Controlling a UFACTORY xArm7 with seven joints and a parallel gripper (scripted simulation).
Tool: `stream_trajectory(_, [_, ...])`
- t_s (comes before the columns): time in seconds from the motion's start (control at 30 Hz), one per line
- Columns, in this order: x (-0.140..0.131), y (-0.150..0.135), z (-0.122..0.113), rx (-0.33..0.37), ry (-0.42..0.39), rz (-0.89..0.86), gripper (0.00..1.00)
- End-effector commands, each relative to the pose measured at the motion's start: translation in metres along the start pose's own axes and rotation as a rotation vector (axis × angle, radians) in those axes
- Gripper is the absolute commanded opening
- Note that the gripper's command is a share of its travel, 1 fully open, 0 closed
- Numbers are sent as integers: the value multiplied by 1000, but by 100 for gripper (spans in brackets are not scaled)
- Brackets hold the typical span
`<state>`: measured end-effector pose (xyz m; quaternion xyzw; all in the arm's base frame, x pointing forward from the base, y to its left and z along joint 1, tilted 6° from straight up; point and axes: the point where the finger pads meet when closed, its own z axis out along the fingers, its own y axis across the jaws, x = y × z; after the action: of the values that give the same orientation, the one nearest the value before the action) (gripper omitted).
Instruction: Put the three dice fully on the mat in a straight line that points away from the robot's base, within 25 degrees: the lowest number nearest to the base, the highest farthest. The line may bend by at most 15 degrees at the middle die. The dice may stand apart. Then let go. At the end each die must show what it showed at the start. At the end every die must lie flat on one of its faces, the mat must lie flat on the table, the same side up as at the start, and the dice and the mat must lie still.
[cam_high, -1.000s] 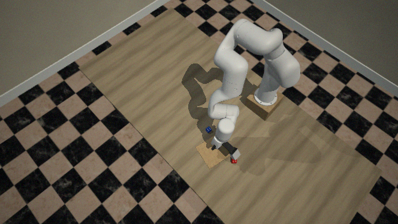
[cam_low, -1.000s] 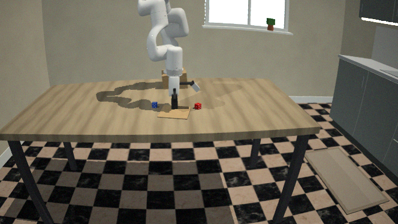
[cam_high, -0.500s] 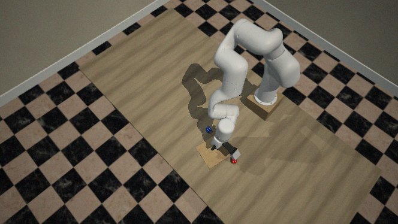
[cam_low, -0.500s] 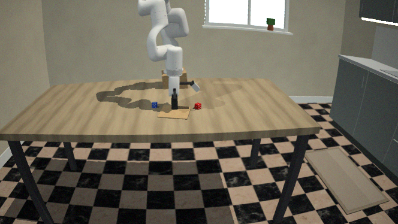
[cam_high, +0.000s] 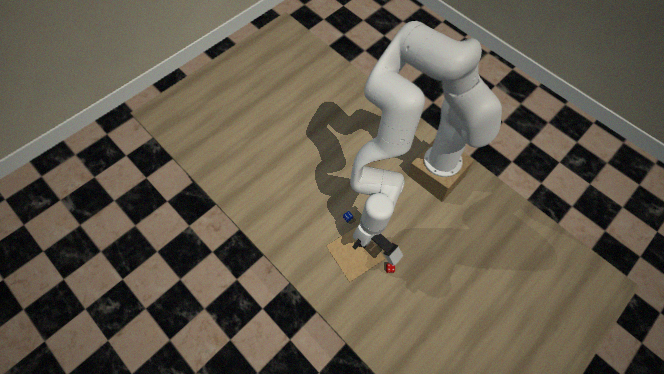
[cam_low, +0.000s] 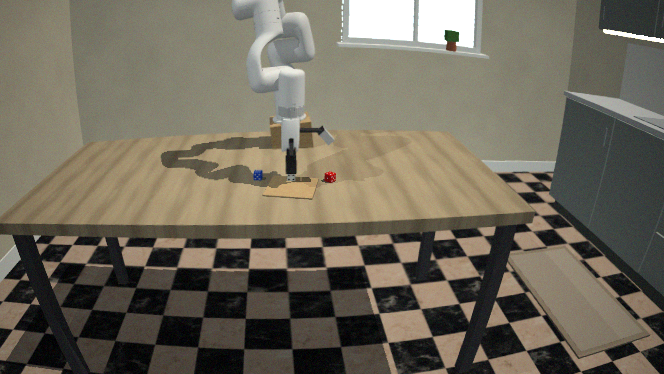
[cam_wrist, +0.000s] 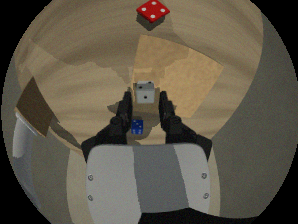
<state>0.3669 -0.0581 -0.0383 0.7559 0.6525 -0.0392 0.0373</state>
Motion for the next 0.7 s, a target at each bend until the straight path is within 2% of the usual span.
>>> stream_trajectory(0.0, [0, 1, -24, 1, 4, 0, 42])
stream_trajectory(0.17, [0, 1, -48, 1, 4, 0, 42])
stream_trajectory(0.57, [0, 1, -64, 1, 4, 0, 42])
stream_trajectory(0.6, [0, 1, -64, 1, 4, 0, 100])
stream_trajectory(0.67, [0, 1, -64, 1, 4, 0, 100])
